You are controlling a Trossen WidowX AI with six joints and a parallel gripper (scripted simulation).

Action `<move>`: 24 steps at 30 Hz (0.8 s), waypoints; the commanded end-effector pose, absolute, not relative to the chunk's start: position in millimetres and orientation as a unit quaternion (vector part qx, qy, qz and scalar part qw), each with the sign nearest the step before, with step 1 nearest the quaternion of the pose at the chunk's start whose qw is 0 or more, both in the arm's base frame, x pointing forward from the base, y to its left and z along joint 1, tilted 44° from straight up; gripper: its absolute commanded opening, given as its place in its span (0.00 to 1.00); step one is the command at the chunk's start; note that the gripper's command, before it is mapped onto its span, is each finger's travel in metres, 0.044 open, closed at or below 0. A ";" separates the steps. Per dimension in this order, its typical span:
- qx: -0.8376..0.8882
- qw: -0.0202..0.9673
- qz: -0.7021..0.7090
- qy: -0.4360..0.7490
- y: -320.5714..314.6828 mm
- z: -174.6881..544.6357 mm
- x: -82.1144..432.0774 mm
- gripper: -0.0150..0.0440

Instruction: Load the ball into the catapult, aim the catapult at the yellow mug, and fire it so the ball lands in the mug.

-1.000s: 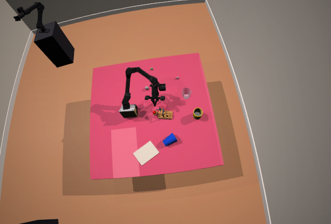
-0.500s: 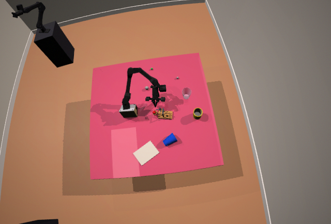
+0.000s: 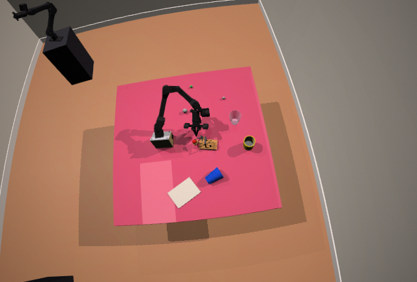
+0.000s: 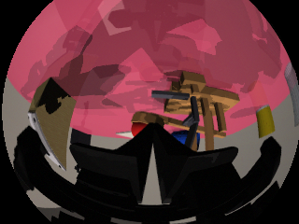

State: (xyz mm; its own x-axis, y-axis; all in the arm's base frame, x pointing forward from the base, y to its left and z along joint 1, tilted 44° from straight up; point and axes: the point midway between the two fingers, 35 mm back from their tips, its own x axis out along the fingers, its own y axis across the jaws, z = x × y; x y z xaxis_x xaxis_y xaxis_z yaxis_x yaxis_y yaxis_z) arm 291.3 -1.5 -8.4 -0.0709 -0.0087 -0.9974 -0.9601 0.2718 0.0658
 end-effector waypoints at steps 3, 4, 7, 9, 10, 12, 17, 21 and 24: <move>-0.411 0.543 0.439 0.585 6.2 -16.3 292.0 0.25; -0.411 0.543 0.439 0.585 7.3 -17.5 292.1 0.25; -0.411 0.543 0.439 0.585 10.8 -21.0 292.4 0.25; -0.411 0.543 0.440 0.585 13.1 -23.4 292.5 0.25; -0.411 0.543 0.440 0.585 14.2 -24.6 292.6 0.25; -0.411 0.543 0.440 0.585 16.6 -27.0 292.6 0.25; -0.411 0.543 0.440 0.585 22.3 -32.9 292.6 0.25; -0.411 0.543 0.440 0.585 26.2 -36.8 292.5 0.25; -0.411 0.543 0.440 0.585 38.2 -48.4 295.1 0.25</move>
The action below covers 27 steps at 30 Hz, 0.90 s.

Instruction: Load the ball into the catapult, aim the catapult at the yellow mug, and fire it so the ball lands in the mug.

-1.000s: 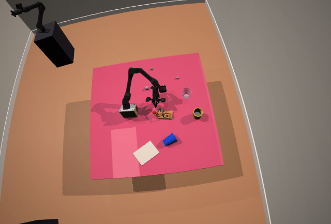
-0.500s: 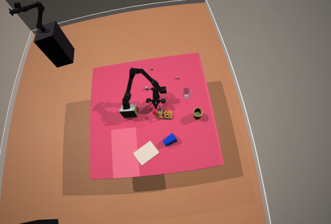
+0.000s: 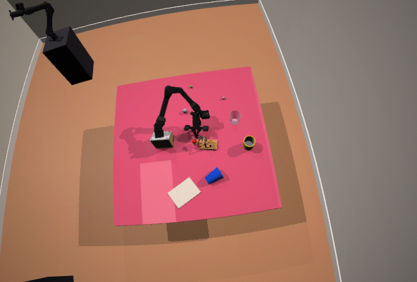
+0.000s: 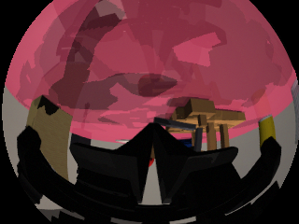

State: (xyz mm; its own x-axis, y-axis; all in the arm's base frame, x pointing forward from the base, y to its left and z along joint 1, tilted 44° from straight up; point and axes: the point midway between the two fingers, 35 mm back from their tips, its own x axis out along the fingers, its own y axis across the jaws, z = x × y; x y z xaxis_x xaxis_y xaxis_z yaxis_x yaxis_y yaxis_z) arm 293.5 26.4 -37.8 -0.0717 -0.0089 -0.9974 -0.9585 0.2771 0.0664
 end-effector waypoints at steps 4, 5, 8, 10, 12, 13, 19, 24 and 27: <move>-0.411 0.543 0.440 0.585 40.0 -50.2 295.4 0.25; -0.411 0.543 0.440 0.585 39.2 -47.7 296.1 0.25; -0.412 0.543 0.439 0.585 26.4 -10.7 301.8 0.25; -0.413 0.543 0.439 0.585 14.6 23.5 302.2 0.25; -0.414 0.542 0.438 0.585 3.3 56.4 298.1 0.25; -0.414 0.542 0.438 0.585 -1.5 70.4 295.1 0.25; -0.409 0.558 0.427 0.582 -0.4 67.2 303.6 0.34; -0.359 0.612 0.389 0.588 -7.1 67.6 329.3 0.57; -0.326 0.643 0.364 0.589 -12.3 67.9 345.0 0.70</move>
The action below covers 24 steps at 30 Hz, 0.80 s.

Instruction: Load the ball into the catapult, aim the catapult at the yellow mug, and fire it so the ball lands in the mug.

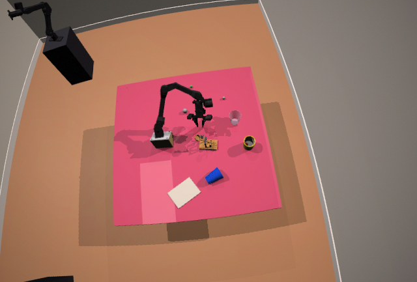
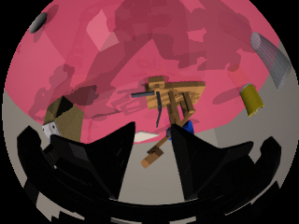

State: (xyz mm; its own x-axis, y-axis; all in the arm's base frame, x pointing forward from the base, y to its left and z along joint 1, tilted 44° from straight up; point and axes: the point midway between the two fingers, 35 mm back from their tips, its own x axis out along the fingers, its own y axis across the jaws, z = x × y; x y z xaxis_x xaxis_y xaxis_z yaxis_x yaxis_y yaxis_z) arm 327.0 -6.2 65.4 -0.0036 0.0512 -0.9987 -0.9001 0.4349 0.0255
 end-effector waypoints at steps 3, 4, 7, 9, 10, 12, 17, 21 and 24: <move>-0.291 0.673 0.340 0.589 -18.6 68.3 360.9 0.83; -0.280 0.682 0.332 0.589 -20.9 68.4 366.1 0.88; -0.244 0.708 0.308 0.587 -28.3 68.8 381.6 1.00; -0.219 0.725 0.292 0.584 -33.8 69.1 391.7 1.00; -0.207 0.733 0.284 0.583 -36.7 69.3 396.6 1.00; -0.181 0.748 0.267 0.579 -42.9 69.6 406.8 1.00; -0.115 0.783 0.227 0.568 -60.4 70.6 431.3 1.00; -0.062 0.806 0.197 0.555 -76.1 71.3 449.4 1.00; -0.023 0.819 0.175 0.545 -88.7 71.7 461.5 1.00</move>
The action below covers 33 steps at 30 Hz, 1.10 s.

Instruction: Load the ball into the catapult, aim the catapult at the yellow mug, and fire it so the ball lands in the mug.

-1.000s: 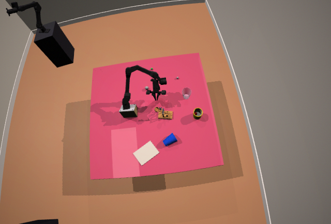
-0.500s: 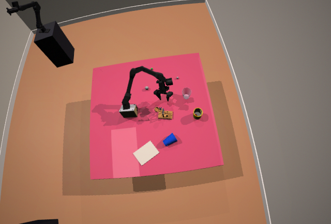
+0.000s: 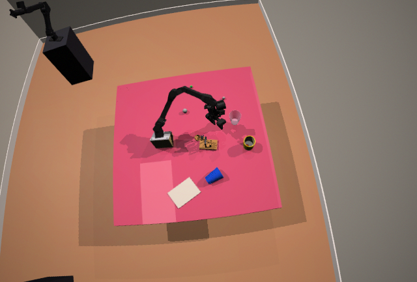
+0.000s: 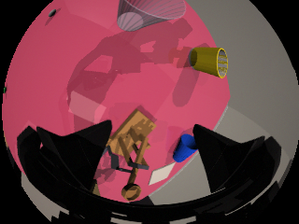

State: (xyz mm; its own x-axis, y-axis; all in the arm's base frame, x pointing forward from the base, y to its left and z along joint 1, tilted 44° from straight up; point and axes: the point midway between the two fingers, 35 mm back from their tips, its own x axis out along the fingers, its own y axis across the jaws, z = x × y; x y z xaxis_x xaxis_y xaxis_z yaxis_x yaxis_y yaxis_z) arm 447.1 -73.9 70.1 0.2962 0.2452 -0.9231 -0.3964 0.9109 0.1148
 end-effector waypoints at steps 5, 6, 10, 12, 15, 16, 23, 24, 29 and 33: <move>0.043 0.838 0.140 0.526 -111.2 72.4 480.0 1.00; 0.056 0.841 0.134 0.522 -115.9 72.5 483.4 1.00; 0.105 0.851 0.110 0.503 -135.0 73.0 495.7 1.00; 0.130 0.854 0.098 0.494 -144.8 73.2 501.2 1.00; 0.166 0.858 0.082 0.479 -160.0 73.6 508.9 1.00; 0.178 0.859 0.077 0.474 -165.2 73.7 511.2 1.00; 0.272 0.860 0.040 0.430 -207.4 75.3 526.8 1.00; 0.285 0.859 0.035 0.423 -213.6 75.5 528.5 1.00; 0.353 0.852 0.018 0.387 -244.2 77.2 536.5 1.00; 0.405 0.841 0.010 0.358 -267.7 78.8 540.7 1.00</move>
